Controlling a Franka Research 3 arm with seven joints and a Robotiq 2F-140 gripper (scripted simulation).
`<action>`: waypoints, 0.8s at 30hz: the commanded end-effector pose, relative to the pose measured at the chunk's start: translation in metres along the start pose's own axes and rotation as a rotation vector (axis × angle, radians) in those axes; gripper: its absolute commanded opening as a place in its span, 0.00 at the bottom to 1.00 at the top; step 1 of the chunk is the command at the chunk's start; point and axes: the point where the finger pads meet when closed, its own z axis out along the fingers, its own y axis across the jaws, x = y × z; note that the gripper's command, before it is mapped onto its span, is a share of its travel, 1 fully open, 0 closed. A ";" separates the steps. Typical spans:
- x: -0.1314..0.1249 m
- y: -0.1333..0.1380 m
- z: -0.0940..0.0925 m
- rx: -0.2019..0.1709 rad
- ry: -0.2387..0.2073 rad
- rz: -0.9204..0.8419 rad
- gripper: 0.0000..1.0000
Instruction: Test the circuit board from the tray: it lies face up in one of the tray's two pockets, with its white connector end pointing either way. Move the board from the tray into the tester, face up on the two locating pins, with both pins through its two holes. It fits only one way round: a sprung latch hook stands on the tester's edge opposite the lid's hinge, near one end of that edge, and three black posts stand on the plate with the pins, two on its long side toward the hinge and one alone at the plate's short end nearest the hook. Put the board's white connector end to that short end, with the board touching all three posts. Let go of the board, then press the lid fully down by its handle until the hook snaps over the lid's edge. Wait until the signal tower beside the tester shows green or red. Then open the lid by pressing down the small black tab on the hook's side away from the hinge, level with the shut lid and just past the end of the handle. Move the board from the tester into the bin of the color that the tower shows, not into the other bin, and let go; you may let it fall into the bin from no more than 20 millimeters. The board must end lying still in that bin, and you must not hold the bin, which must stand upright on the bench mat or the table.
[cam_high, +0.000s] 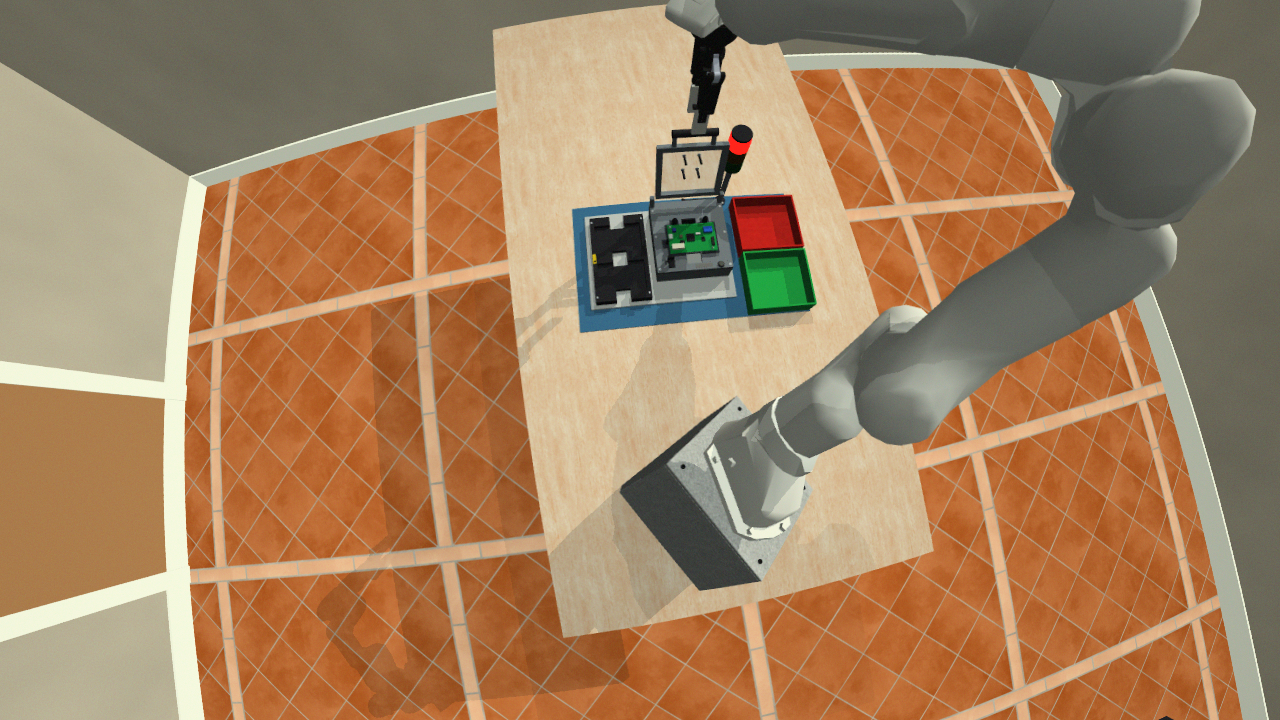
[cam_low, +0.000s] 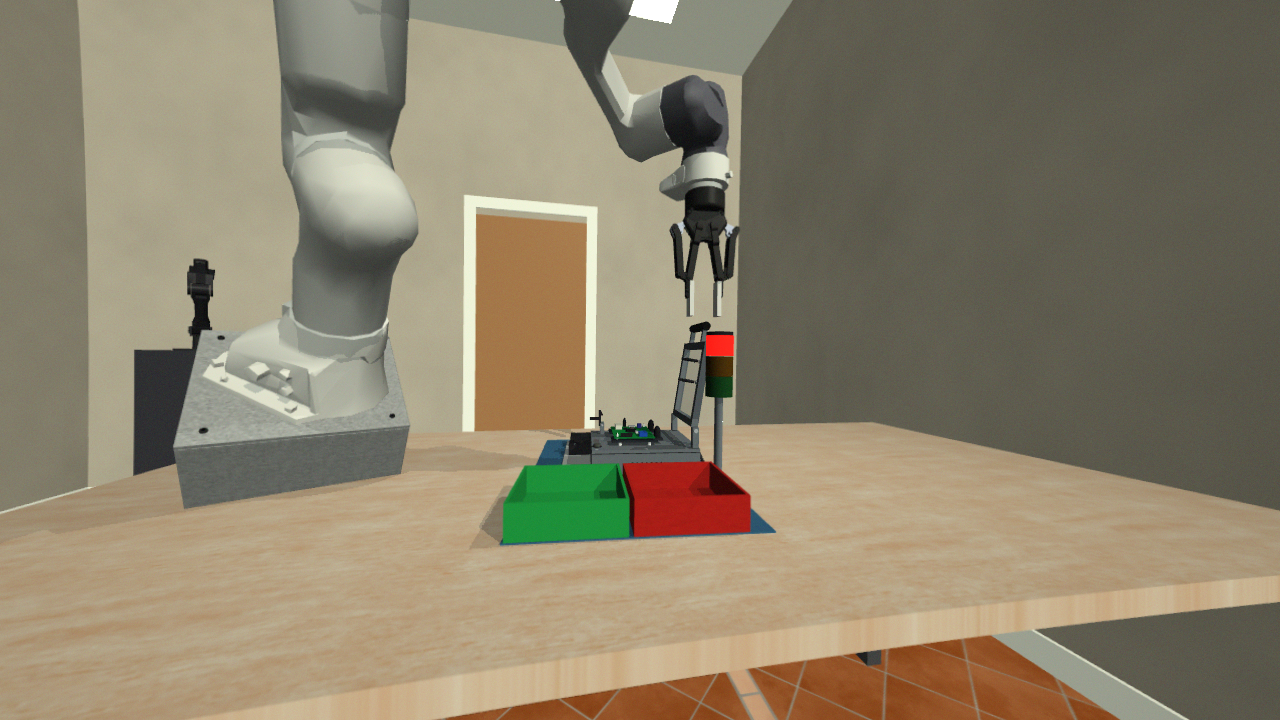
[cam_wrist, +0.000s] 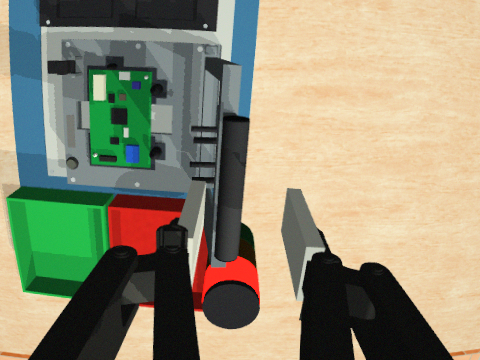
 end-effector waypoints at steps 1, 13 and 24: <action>-0.001 -0.003 -0.007 0.009 -0.005 -0.008 0.30; -0.001 -0.003 -0.010 0.009 -0.005 -0.008 0.58; -0.001 -0.003 -0.010 0.009 -0.005 -0.008 0.58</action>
